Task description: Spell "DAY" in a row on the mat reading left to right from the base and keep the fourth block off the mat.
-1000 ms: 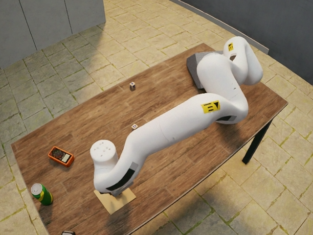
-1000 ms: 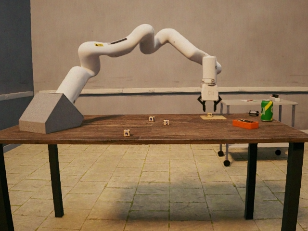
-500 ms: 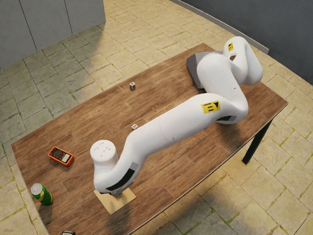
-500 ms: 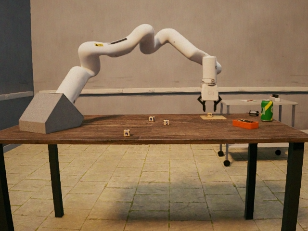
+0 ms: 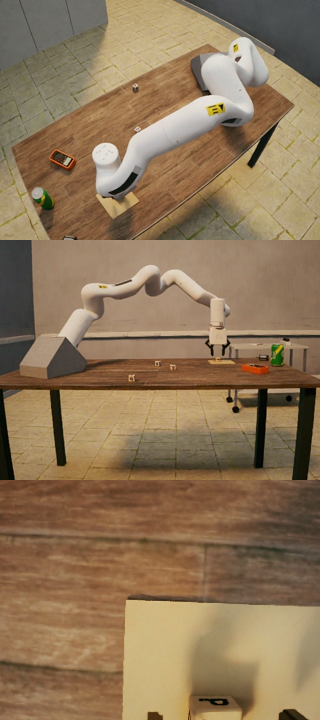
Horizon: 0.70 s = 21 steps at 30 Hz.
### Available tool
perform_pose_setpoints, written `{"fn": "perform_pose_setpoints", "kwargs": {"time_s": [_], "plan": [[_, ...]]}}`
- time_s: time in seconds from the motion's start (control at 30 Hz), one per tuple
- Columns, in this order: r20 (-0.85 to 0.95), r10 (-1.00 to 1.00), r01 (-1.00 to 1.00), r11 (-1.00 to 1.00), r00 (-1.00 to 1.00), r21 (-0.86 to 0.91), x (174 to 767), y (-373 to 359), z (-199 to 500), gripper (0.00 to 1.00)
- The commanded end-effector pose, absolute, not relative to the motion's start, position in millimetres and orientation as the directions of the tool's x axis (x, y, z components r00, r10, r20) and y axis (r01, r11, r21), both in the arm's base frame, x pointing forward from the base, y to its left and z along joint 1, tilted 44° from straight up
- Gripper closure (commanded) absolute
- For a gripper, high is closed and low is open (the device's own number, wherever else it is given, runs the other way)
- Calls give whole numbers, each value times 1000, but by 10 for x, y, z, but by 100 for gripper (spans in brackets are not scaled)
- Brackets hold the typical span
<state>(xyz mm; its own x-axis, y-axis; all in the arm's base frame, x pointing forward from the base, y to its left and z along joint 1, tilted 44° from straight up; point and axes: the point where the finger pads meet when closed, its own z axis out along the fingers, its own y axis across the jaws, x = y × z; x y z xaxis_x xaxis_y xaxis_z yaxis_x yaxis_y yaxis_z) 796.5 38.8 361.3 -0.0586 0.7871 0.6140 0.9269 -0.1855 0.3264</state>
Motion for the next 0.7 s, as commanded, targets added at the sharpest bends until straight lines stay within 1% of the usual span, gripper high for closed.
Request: {"fn": "perform_pose_setpoints", "kwargs": {"time_s": [0.0, 0.67], "plan": [[614, 787, 926, -186, -59, 328, 7969, 381, 3626, 36], [614, 787, 926, -186, -59, 328, 8034, 484, 3500, 36]]}}
